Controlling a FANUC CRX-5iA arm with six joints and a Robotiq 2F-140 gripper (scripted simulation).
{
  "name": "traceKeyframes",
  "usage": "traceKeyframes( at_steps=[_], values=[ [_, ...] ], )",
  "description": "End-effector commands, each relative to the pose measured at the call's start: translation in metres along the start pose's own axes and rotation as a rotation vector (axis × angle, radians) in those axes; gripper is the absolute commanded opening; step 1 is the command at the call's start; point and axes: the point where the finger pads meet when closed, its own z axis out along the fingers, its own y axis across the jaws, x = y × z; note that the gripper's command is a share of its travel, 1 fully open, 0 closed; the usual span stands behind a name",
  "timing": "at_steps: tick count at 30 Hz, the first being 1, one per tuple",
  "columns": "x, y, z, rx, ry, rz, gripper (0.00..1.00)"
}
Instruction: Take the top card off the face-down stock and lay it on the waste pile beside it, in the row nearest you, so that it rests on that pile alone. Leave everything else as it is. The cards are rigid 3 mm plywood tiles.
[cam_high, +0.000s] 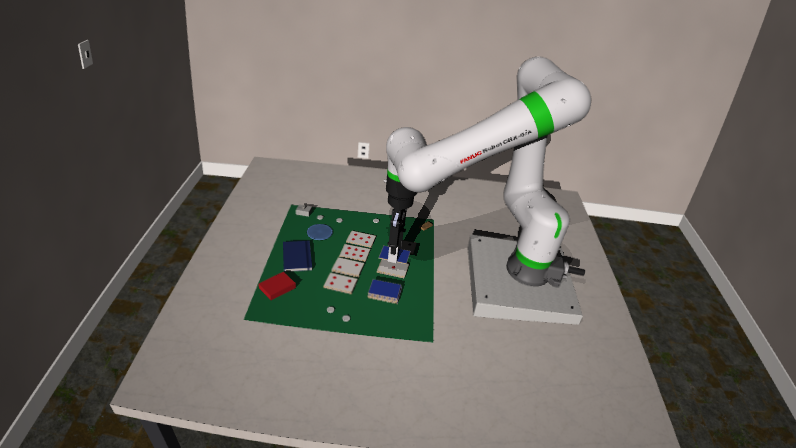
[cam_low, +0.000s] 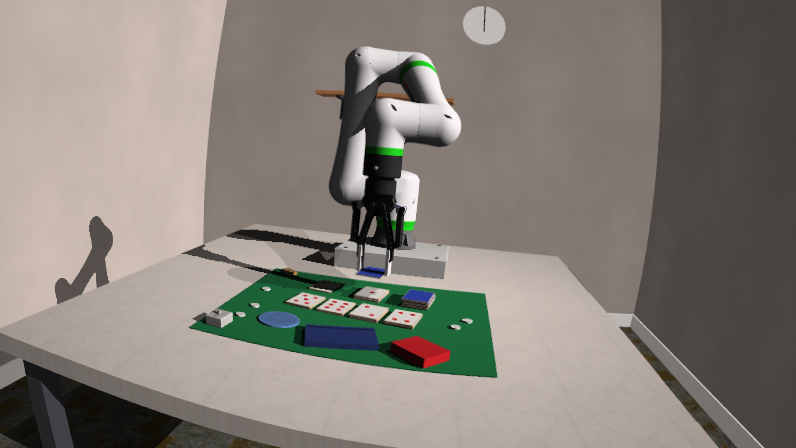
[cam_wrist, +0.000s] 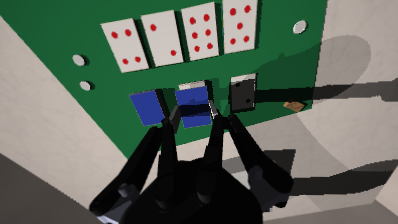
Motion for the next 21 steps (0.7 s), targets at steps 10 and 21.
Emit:
traceKeyframes(
  at_steps=[10,21],
  values=[
    [0.000,0.000,0.011,0.000,0.000,0.000,0.42],
    [0.000,0.000,0.028,0.000,0.000,0.000,0.42]
  ],
)
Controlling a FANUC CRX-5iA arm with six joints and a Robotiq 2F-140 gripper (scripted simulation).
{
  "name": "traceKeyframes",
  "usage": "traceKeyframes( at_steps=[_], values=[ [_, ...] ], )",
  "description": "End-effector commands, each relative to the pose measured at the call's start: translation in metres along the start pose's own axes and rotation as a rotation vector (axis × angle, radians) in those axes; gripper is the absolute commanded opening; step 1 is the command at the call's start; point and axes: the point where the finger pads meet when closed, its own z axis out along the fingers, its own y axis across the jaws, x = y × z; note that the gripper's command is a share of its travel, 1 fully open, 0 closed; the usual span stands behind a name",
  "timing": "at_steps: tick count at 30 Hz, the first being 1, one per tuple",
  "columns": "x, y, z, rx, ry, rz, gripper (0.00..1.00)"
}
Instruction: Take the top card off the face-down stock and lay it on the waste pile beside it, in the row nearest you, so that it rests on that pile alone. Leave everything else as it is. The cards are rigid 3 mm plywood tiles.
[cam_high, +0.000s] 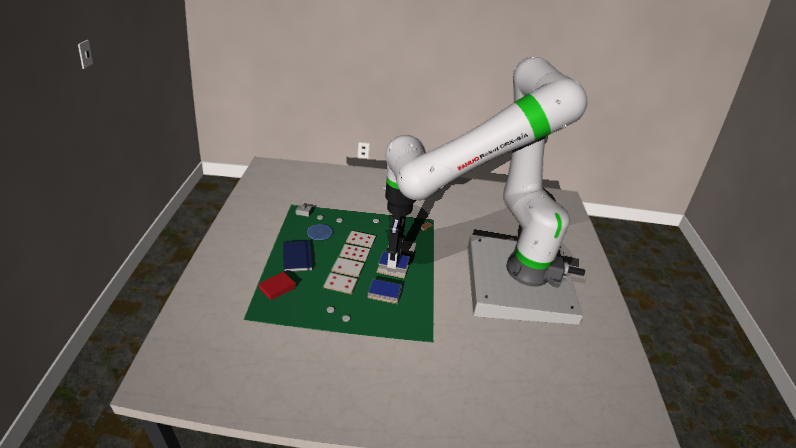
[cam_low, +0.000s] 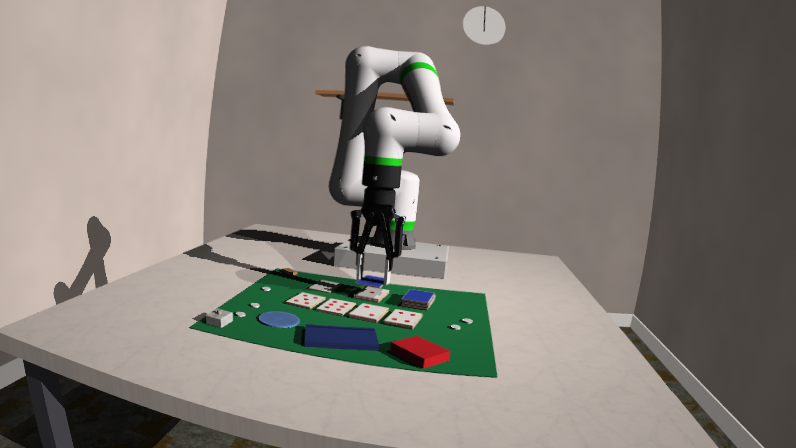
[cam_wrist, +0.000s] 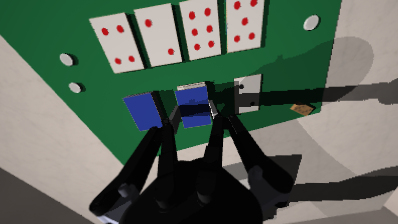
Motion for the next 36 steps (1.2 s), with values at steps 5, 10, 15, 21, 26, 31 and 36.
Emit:
traceKeyframes(
  at_steps=[5,10,15,21,26,31,36],
  values=[
    [0.000,0.000,0.012,0.000,0.001,0.000,0.42],
    [0.000,0.000,0.017,0.000,0.001,0.000,0.42],
    [0.000,0.000,0.020,0.000,0.001,0.000,0.42],
    [0.000,0.000,0.021,0.000,0.001,0.000,0.42],
    [0.000,0.000,0.021,0.000,0.001,0.000,0.42],
    [0.000,0.000,0.021,0.000,0.001,0.000,0.42],
    [0.000,0.000,0.023,0.000,0.001,0.000,0.42]
  ],
)
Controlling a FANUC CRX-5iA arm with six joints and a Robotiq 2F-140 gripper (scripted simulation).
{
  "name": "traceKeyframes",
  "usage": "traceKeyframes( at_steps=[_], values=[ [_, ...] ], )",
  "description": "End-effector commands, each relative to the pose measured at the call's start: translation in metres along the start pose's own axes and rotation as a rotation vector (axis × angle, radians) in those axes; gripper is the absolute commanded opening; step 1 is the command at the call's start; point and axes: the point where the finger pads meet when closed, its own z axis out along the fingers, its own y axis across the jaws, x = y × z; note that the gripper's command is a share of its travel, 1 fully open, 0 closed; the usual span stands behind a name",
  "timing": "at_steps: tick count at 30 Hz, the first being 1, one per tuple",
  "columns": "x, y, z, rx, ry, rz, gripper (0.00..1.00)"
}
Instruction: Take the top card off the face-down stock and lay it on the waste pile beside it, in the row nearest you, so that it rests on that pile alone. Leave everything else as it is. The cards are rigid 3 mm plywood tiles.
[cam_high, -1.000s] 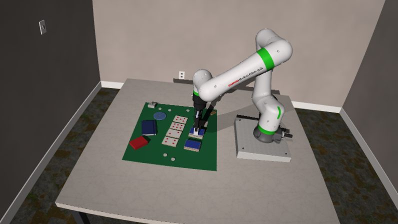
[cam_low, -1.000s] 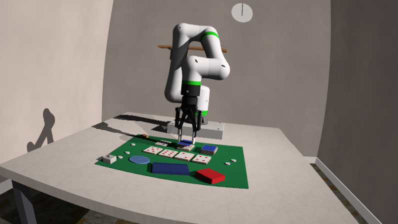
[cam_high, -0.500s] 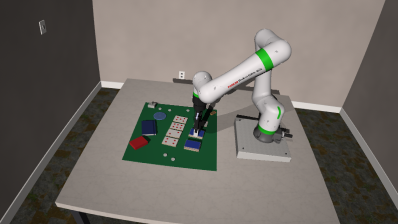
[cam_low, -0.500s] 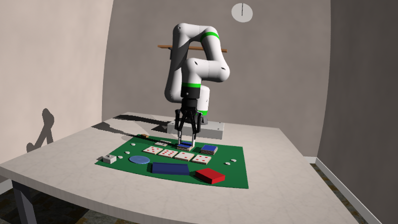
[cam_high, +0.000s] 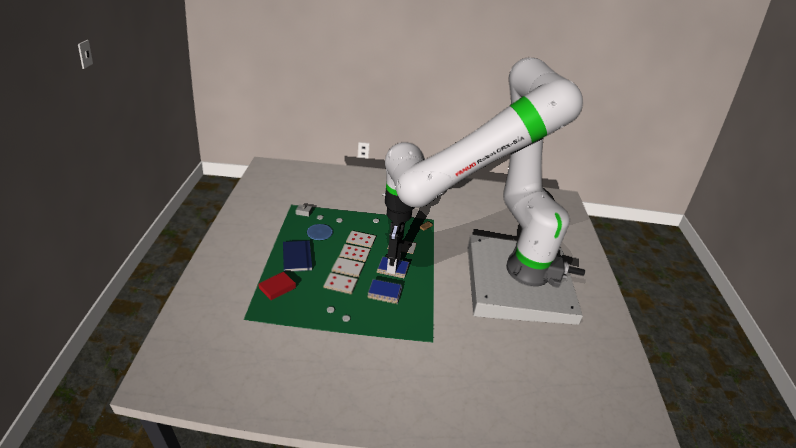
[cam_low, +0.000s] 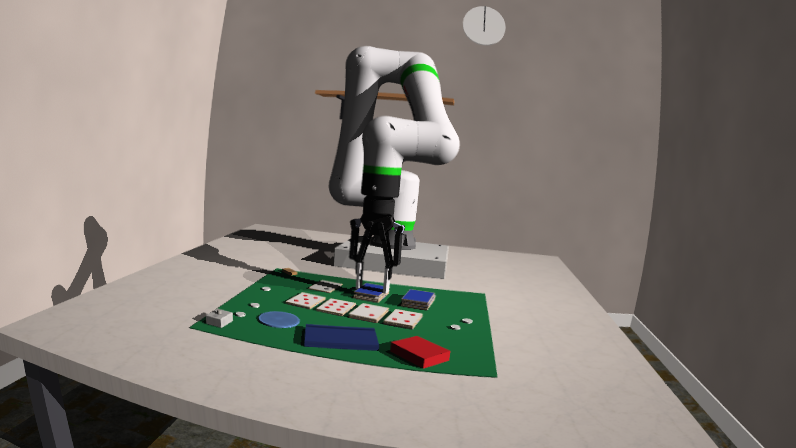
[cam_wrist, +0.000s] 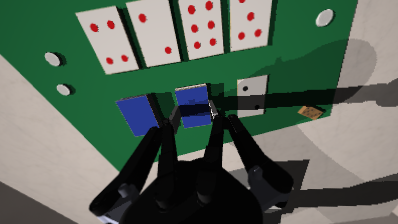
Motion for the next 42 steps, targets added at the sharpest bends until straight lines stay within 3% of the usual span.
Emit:
traceKeyframes(
  at_steps=[1,18,19,42],
  values=[
    [0.0002,0.0000,0.0014,0.000,0.000,0.000,0.42],
    [0.0002,0.0000,0.0049,0.000,0.000,0.000,0.42],
    [0.0002,0.0000,0.0049,0.000,0.000,0.000,0.50],
    [0.0002,0.0000,0.0049,0.000,0.000,0.000,0.50]
  ],
)
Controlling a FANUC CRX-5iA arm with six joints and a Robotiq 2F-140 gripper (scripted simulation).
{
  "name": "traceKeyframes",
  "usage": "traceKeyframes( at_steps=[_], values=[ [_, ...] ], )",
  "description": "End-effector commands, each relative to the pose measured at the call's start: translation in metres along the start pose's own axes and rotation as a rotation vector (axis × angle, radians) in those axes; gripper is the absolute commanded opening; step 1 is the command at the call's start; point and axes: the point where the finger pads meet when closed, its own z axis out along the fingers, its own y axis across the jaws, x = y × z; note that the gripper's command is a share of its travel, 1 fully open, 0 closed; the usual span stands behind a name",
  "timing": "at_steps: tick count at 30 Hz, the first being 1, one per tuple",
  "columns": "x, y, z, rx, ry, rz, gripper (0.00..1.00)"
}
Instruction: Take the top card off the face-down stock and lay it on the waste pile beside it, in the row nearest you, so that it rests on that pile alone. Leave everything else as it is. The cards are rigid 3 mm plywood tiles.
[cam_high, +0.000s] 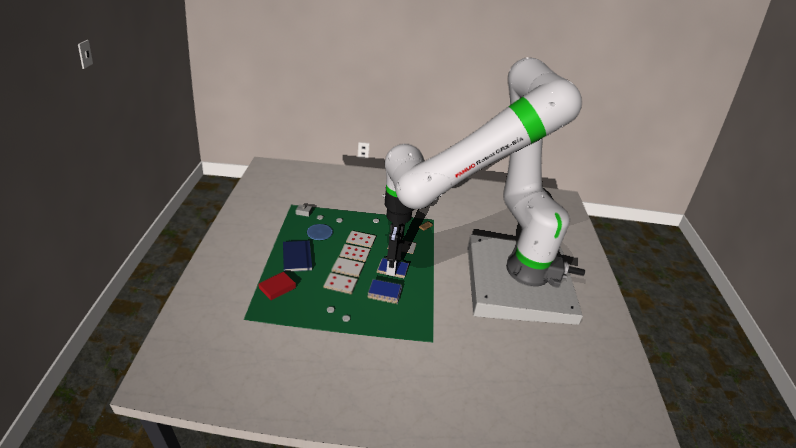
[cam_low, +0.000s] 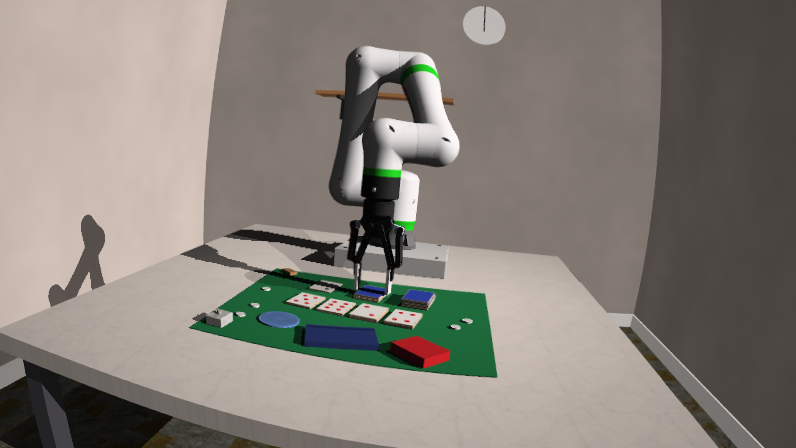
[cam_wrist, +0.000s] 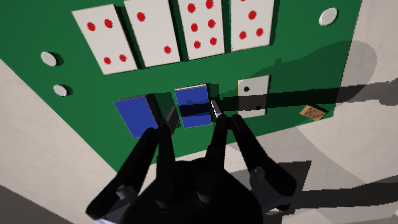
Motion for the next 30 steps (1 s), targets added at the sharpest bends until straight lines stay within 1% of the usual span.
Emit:
traceKeyframes(
  at_steps=[1,18,23,30],
  values=[
    [0.000,0.000,0.000,0.000,0.000,0.000,0.50],
    [0.000,0.000,-0.004,0.000,0.000,0.000,0.50],
    [0.000,0.000,-0.017,0.000,0.000,0.000,0.50],
    [0.000,0.000,-0.050,0.000,0.000,0.000,0.50]
  ],
)
